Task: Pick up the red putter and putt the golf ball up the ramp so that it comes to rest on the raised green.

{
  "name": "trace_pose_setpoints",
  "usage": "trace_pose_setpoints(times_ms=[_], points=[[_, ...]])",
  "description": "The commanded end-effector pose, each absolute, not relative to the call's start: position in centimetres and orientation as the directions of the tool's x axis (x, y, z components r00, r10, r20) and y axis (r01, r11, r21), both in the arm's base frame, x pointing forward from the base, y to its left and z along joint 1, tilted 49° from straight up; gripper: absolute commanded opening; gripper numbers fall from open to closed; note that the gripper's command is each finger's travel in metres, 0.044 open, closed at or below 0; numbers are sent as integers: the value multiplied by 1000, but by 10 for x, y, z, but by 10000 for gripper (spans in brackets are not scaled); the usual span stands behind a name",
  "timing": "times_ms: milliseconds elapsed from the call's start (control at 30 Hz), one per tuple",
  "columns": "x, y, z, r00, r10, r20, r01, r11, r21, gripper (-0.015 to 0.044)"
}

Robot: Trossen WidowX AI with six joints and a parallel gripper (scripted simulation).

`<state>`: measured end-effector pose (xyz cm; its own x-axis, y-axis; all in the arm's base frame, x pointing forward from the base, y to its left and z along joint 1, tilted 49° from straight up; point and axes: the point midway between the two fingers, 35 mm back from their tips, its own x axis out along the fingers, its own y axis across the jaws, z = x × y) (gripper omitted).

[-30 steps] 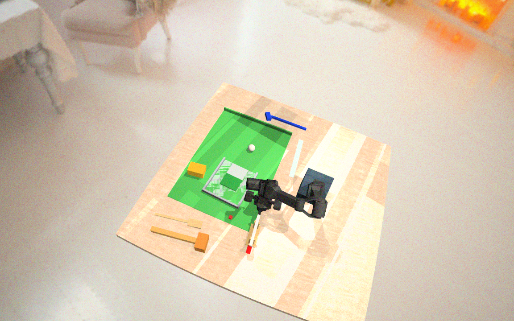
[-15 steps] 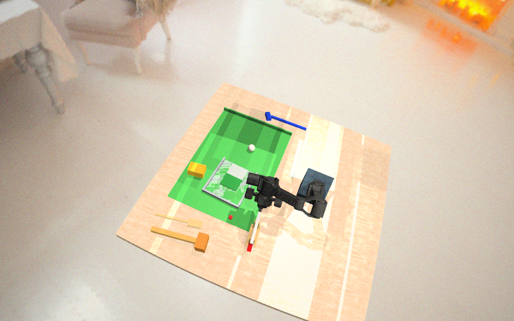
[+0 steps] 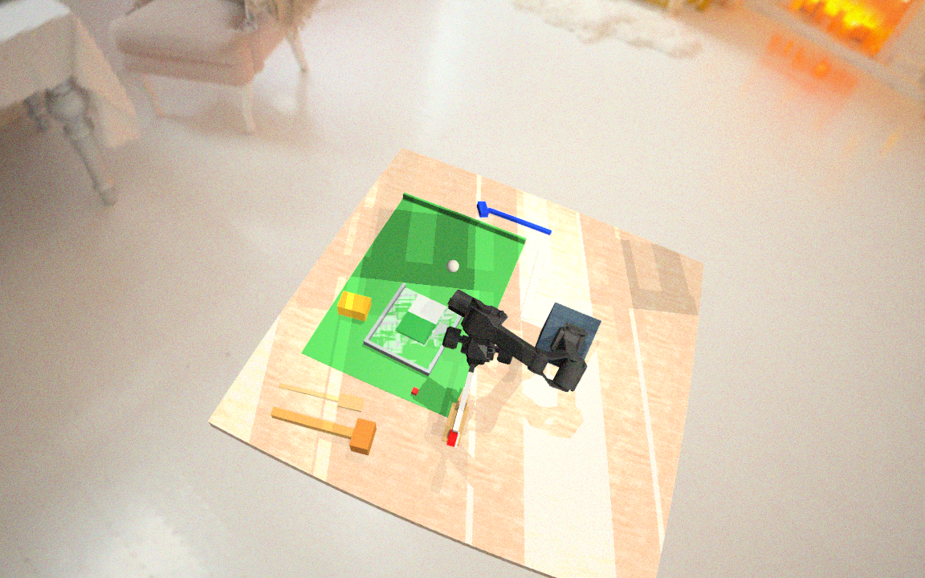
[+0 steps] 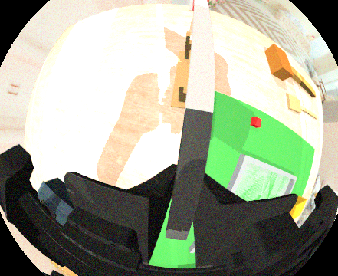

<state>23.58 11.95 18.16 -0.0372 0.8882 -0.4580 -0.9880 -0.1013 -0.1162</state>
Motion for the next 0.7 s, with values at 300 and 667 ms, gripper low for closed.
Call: trace_pose_setpoints(times_ms=[300, 667], points=[[260, 86, 162, -1, 864, -503, -999, 18, 32, 0], [283, 32, 116, 33, 816, -577, -933, 233, 276, 0]])
